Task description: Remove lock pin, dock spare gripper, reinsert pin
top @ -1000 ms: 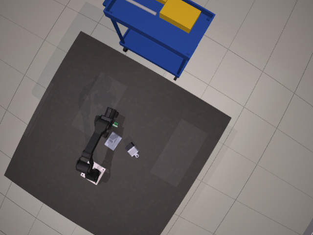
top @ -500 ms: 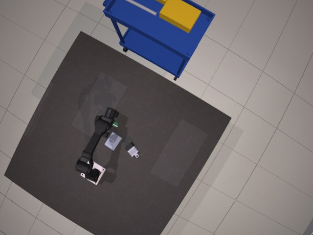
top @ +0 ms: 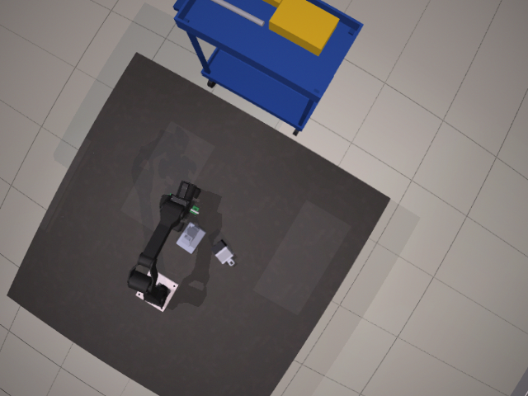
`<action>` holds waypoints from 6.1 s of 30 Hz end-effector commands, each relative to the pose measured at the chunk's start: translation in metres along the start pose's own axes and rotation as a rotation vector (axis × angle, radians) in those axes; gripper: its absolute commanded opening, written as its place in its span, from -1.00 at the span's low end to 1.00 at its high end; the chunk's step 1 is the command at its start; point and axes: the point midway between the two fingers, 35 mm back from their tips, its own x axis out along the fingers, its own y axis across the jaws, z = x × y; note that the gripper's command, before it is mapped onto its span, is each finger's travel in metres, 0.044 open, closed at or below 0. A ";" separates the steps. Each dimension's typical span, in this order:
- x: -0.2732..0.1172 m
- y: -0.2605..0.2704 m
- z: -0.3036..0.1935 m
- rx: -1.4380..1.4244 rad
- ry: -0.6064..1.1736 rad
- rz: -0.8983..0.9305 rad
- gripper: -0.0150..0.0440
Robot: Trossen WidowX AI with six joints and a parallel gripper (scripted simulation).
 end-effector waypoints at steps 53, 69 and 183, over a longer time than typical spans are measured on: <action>0.006 0.001 -0.001 -0.005 0.000 0.011 -0.49; 0.002 0.000 0.000 0.000 0.000 0.003 -0.14; -0.040 0.097 -0.213 0.415 0.649 0.066 1.00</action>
